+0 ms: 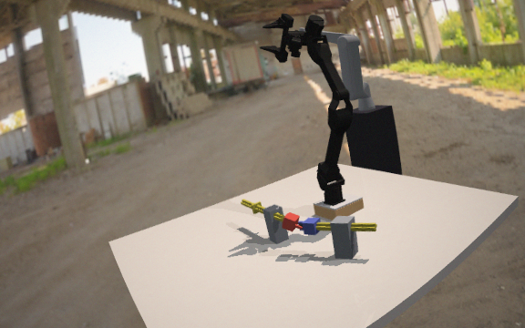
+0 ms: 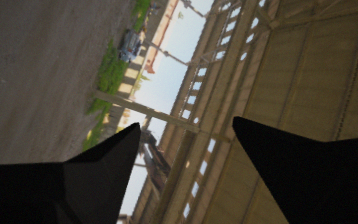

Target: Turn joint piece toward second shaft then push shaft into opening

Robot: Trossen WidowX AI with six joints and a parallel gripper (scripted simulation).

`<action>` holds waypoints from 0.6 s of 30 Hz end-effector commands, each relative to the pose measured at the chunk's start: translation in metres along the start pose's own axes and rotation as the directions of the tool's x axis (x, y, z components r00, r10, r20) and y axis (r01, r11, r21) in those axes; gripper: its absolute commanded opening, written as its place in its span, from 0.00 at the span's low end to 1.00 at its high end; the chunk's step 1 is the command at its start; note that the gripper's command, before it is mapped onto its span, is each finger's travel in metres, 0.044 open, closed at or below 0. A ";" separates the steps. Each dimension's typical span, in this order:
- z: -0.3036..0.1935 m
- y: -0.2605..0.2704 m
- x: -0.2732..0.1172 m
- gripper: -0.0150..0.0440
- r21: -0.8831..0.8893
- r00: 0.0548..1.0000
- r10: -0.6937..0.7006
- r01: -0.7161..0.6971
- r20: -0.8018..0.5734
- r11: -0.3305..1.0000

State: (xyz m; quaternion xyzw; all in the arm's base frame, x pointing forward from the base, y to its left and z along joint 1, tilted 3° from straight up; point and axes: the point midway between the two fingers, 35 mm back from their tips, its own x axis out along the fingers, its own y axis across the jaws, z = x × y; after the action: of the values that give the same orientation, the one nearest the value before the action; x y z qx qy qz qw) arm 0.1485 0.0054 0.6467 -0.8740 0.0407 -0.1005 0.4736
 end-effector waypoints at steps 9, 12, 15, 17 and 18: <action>-0.019 0.010 0.002 1.00 0.181 0.999 -0.040 0.038 0.010 0.983; -0.028 0.016 0.005 1.00 0.267 0.998 -0.059 0.053 0.012 0.962; -0.036 0.021 0.008 1.00 0.344 0.997 -0.075 0.066 0.013 0.937; -0.042 0.025 0.011 1.00 0.394 0.996 -0.084 0.071 0.014 0.917; -0.044 0.027 0.012 1.00 0.418 0.996 -0.088 0.074 0.015 0.905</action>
State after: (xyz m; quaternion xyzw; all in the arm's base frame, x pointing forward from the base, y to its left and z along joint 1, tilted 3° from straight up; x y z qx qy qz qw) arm 0.1492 -0.0359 0.6497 -0.7806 -0.0170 -0.1105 0.6150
